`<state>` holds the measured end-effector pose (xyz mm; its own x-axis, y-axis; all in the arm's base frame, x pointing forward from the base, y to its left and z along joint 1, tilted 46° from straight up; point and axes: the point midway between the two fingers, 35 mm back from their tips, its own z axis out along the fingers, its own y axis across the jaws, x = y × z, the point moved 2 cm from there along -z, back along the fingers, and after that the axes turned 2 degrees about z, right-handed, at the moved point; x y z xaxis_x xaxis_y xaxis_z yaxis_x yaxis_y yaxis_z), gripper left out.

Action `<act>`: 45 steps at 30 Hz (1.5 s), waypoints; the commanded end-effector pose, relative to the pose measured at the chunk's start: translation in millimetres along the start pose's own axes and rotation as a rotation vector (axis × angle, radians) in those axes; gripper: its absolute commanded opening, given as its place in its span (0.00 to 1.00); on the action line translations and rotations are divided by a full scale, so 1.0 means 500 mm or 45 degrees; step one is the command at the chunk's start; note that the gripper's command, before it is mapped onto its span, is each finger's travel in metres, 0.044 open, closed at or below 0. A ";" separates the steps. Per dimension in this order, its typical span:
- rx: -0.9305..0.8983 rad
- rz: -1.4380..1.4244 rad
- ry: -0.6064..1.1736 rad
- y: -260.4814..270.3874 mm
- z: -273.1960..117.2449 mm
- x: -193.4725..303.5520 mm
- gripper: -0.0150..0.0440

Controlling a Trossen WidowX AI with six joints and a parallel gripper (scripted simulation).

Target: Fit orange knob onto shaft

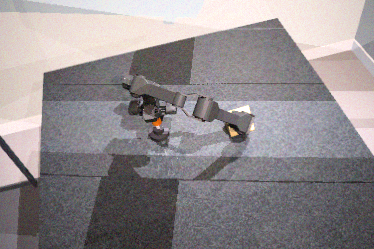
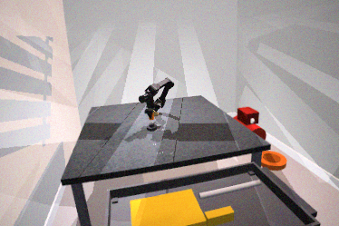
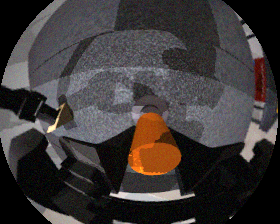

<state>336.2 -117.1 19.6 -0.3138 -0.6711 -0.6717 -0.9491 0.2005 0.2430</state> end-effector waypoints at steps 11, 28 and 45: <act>0.008 -0.002 0.007 -0.004 0.045 0.004 0.25; 0.008 -0.008 0.007 -0.005 0.047 0.002 0.25; 0.008 -0.041 0.008 -0.005 0.038 0.004 0.25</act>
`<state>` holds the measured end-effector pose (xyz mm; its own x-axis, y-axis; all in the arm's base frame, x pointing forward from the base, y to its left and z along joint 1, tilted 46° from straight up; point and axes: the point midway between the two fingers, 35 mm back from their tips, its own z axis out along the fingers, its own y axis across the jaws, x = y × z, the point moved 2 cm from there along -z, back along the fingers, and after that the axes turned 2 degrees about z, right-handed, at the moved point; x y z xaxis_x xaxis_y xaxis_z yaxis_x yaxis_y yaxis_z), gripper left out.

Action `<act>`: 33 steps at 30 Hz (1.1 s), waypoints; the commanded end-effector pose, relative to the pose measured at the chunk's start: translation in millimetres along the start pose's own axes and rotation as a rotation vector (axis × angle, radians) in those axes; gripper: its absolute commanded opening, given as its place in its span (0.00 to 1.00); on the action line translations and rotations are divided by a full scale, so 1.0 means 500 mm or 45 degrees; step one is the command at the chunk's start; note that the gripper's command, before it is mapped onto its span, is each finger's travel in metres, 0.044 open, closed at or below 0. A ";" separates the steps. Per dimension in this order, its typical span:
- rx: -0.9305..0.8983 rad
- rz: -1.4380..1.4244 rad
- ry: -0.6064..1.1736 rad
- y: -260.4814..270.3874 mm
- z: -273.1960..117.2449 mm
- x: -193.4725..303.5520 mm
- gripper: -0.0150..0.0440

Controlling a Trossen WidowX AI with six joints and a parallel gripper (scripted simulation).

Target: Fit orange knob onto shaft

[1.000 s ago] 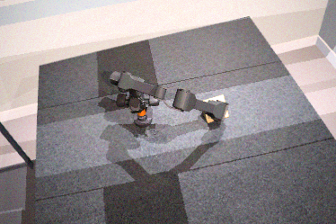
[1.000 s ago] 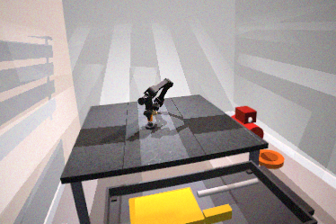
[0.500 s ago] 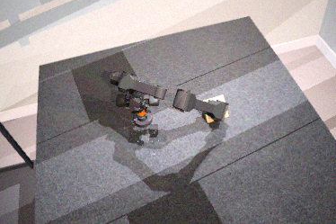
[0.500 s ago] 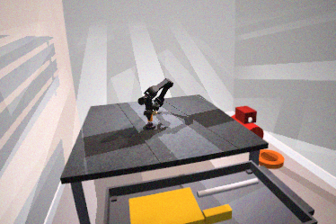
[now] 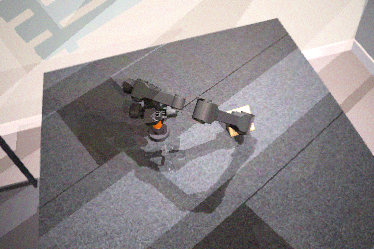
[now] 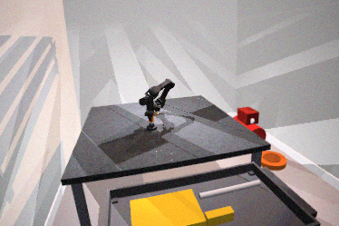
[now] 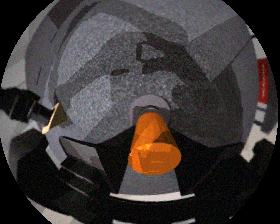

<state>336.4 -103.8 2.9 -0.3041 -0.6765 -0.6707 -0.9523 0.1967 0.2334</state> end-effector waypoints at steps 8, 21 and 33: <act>0.003 -0.262 0.002 -0.003 0.002 0.000 0.25; 0.003 -0.262 0.002 -0.002 0.006 0.000 0.25; 0.003 -0.372 0.002 -0.004 -0.004 -0.002 0.25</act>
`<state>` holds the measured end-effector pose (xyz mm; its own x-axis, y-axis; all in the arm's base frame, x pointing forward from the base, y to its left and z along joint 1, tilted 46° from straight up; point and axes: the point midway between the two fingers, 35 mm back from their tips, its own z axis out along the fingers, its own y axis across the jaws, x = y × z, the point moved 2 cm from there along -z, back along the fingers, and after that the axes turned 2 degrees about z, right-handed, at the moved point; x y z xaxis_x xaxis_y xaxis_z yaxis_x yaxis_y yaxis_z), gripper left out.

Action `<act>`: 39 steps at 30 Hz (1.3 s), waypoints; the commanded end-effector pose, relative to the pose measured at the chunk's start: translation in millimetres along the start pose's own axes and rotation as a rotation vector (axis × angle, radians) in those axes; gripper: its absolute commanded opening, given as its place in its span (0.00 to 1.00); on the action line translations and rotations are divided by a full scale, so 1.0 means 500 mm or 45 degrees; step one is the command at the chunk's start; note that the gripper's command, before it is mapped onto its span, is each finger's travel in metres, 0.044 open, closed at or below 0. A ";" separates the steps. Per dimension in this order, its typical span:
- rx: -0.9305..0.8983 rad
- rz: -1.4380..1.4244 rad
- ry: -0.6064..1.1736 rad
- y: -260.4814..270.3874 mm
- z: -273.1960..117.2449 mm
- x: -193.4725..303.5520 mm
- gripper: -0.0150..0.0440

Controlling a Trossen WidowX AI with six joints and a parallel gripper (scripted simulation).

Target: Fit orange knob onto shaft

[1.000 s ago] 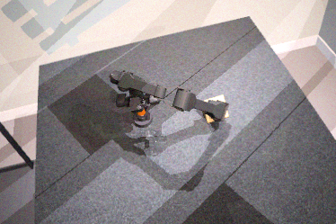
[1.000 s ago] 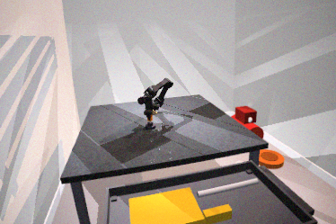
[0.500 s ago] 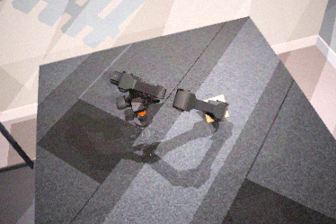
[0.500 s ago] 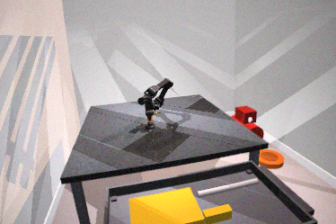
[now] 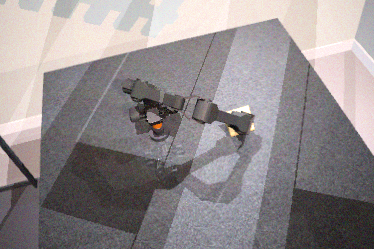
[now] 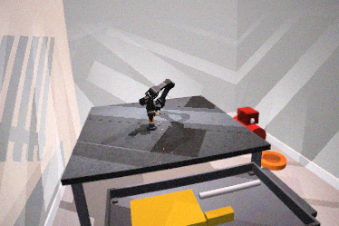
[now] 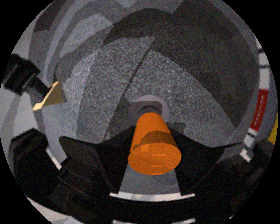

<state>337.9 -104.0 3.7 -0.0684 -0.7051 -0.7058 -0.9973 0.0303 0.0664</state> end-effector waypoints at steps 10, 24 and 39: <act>0.002 -0.222 0.000 0.000 0.007 0.001 0.25; 0.002 -0.222 0.000 -0.001 -0.001 0.000 0.25; 0.002 -0.489 0.000 -0.001 0.006 0.001 0.25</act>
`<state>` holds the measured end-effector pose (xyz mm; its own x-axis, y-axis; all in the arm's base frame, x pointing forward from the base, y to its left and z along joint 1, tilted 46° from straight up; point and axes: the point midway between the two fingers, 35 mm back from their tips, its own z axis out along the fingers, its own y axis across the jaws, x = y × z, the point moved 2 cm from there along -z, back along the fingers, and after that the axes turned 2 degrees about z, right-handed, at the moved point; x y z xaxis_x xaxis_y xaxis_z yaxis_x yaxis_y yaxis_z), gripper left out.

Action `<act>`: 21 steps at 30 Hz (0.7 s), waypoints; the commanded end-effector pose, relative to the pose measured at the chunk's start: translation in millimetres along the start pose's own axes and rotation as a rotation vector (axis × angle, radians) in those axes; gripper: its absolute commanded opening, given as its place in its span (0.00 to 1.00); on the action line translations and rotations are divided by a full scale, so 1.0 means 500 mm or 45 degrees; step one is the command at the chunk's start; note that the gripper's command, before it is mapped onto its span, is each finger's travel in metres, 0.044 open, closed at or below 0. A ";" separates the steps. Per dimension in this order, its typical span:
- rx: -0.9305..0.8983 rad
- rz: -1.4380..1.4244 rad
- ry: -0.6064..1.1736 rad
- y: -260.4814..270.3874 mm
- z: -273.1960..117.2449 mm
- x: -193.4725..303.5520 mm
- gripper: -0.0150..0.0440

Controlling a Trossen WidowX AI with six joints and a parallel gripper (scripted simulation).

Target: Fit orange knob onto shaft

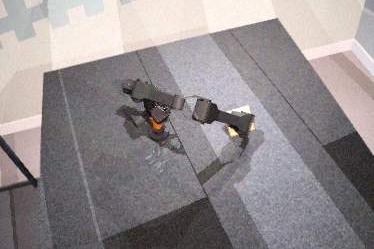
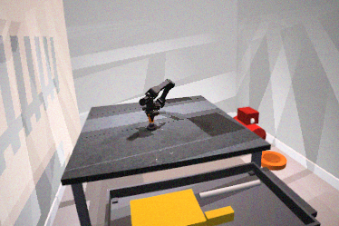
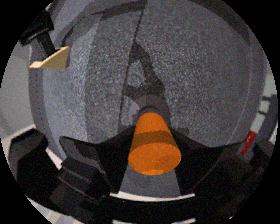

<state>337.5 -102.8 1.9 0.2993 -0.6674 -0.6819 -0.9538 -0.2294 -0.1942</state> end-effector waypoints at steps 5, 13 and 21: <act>0.003 -0.015 0.001 -0.002 0.002 0.000 0.25; 0.003 -0.015 0.001 -0.002 0.004 0.001 0.25; 0.003 -0.015 0.001 -0.001 -0.006 -0.001 0.25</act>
<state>337.8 -102.9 1.8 0.3070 -0.6659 -0.6800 -0.9514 -0.2346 -0.1998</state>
